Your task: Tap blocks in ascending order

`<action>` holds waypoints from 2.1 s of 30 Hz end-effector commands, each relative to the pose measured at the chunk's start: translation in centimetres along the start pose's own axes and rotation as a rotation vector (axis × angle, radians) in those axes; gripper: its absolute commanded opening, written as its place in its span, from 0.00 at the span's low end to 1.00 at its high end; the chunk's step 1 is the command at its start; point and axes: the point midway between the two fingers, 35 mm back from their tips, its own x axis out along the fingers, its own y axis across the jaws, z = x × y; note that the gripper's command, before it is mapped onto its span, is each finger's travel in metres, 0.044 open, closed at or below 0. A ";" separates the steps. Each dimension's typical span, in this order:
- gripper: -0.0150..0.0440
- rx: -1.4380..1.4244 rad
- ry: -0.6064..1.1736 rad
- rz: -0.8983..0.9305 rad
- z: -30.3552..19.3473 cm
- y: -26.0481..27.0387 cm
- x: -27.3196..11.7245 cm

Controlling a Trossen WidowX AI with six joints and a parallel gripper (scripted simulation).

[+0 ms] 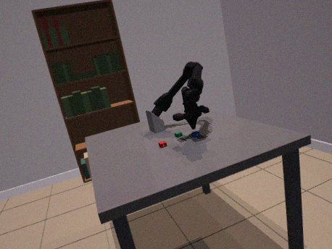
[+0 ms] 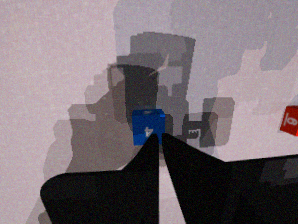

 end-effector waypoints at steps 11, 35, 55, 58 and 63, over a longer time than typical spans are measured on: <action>0.29 0.013 0.006 0.006 -0.3 -0.1 2.3; 0.29 0.014 0.007 0.002 -0.2 -0.2 -8.5; 0.29 0.012 0.005 -0.006 -1.0 -18.6 -8.6; 0.29 0.012 0.005 -0.006 -1.0 -18.6 -8.6; 0.29 0.012 0.005 -0.006 -1.0 -18.6 -8.3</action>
